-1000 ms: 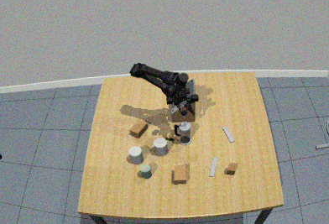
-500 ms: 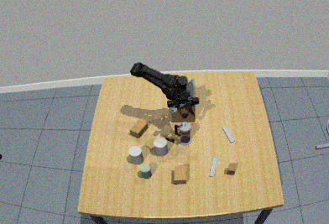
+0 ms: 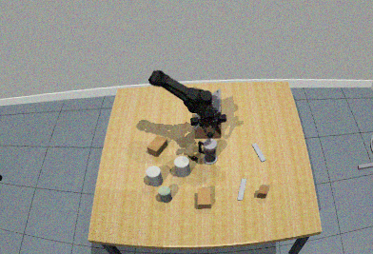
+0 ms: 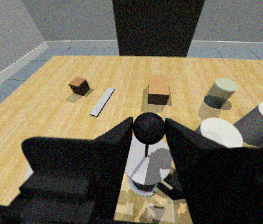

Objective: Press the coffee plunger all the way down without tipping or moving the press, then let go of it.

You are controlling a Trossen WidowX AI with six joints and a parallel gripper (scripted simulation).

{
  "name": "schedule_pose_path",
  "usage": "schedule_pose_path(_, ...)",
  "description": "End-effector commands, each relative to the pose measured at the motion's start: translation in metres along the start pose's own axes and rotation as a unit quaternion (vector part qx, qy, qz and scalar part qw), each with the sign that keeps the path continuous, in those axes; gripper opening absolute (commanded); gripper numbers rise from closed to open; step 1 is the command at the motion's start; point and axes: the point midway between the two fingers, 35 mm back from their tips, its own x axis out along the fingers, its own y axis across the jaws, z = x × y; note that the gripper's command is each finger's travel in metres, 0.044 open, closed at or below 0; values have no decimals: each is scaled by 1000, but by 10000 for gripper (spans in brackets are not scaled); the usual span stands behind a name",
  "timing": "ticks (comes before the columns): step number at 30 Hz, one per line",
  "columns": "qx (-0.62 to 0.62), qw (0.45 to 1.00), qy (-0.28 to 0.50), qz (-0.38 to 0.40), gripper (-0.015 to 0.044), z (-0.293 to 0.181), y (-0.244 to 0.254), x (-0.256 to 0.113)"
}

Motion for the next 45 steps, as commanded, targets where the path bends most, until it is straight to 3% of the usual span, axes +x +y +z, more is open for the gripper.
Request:
schedule_pose_path(1, -9, 1000, 13, 10, 122, -16, 4, 6)
schedule_pose_path(19, -12, 1000, 8, 7, 122, -38, 0, 25)
schedule_pose_path(45, -11, 1000, 7, 5, 122, -34, -1, 32)
